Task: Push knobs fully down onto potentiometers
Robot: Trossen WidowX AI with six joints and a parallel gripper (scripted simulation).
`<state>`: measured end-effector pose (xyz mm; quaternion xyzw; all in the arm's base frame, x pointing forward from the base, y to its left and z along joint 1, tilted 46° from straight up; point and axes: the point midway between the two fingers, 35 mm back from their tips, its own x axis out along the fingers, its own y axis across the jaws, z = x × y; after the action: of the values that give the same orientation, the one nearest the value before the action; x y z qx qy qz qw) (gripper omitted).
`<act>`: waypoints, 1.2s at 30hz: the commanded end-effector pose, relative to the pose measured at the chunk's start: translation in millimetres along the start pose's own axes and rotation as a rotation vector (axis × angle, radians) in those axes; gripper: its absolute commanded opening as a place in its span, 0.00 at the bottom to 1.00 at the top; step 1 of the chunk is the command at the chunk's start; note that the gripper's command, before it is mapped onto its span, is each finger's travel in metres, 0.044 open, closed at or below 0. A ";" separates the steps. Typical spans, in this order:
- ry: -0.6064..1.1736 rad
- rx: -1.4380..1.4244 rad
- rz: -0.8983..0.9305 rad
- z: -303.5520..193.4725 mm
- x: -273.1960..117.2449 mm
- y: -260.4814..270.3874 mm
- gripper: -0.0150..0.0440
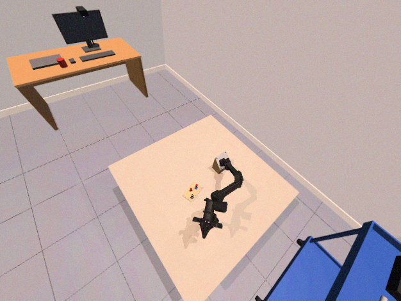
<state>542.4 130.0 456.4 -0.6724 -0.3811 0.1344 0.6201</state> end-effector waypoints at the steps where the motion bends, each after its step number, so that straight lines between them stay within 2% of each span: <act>1: 0.015 0.130 0.091 -6.6 -6.7 30.5 0.25; 17: 0.124 0.570 0.376 -18.0 -44.6 125.7 0.25; 36: 0.332 1.099 0.680 -5.8 -114.2 220.4 0.25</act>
<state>553.4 67.0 239.3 -0.3945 0.0301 0.3788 0.8367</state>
